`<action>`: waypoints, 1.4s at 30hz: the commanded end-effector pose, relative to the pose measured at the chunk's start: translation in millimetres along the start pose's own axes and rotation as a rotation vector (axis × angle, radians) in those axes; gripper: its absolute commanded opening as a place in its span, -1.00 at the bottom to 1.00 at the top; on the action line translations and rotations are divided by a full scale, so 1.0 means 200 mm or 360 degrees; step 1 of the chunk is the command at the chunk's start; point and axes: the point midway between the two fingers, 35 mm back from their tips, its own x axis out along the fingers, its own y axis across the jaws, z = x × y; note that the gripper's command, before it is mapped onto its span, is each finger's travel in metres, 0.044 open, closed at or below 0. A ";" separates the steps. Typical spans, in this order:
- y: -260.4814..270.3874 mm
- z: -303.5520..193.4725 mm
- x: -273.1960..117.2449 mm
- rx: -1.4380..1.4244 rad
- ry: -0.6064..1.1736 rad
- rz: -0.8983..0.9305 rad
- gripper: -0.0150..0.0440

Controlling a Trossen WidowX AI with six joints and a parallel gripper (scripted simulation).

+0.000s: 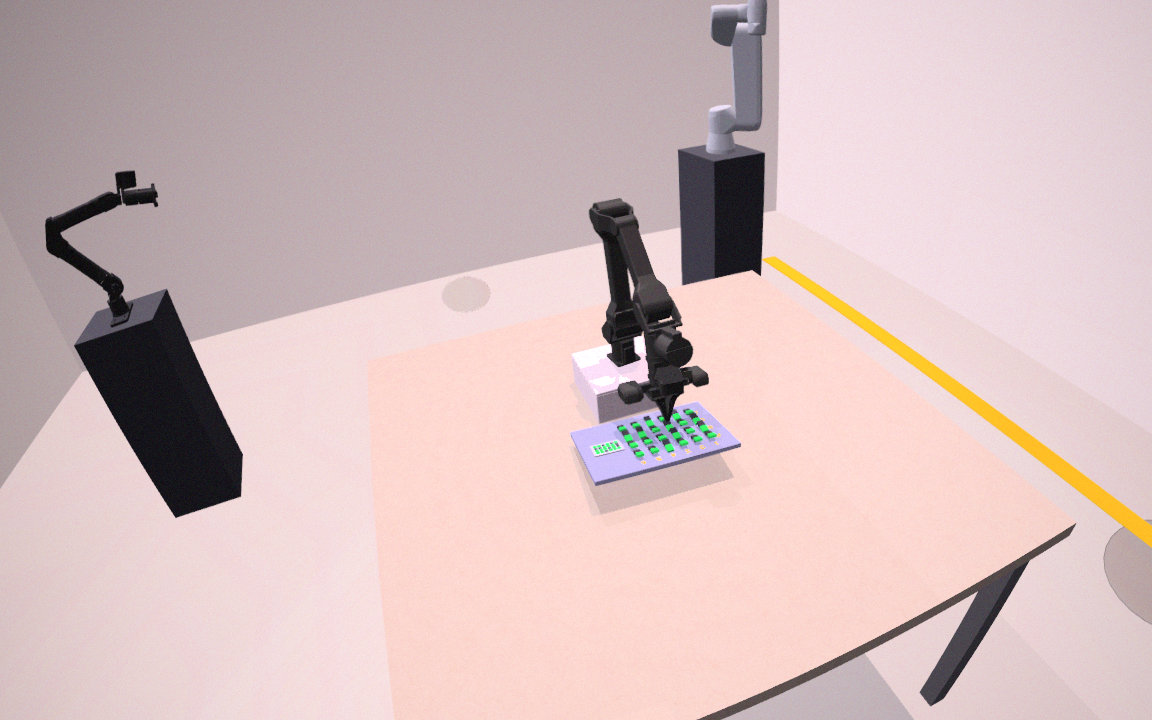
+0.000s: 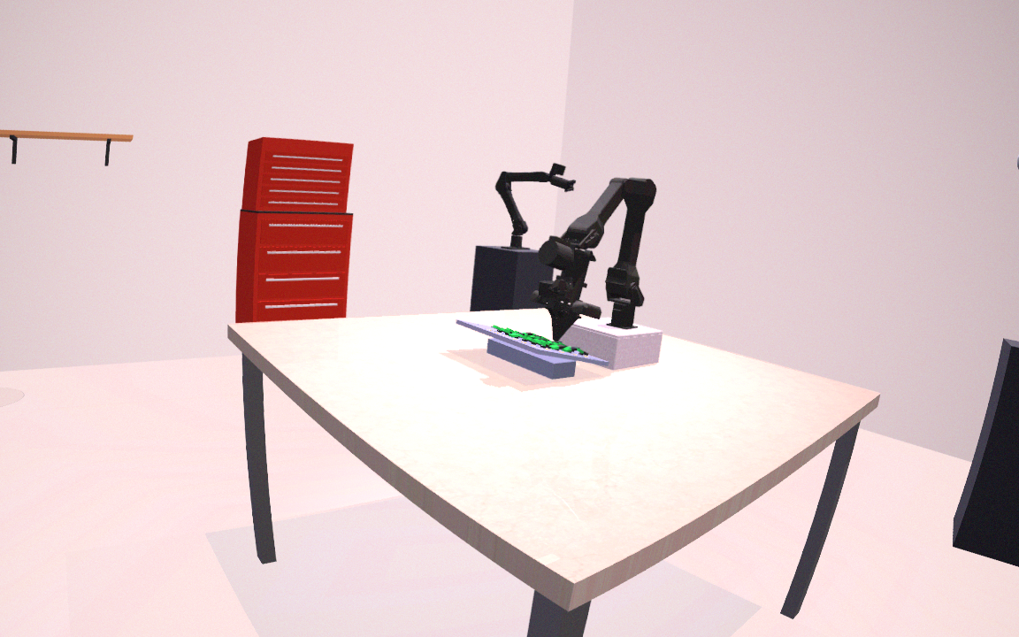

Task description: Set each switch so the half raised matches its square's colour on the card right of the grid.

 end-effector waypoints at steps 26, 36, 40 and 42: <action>0.00 0.00 0.02 0.0002 -0.0002 -0.0009 -0.49; 0.00 0.00 0.02 0.0002 -0.0002 -0.0009 -0.49; 0.00 0.00 0.02 0.0002 -0.0002 -0.0009 -0.49; 0.00 0.00 0.03 0.0002 -0.0002 -0.0009 -0.49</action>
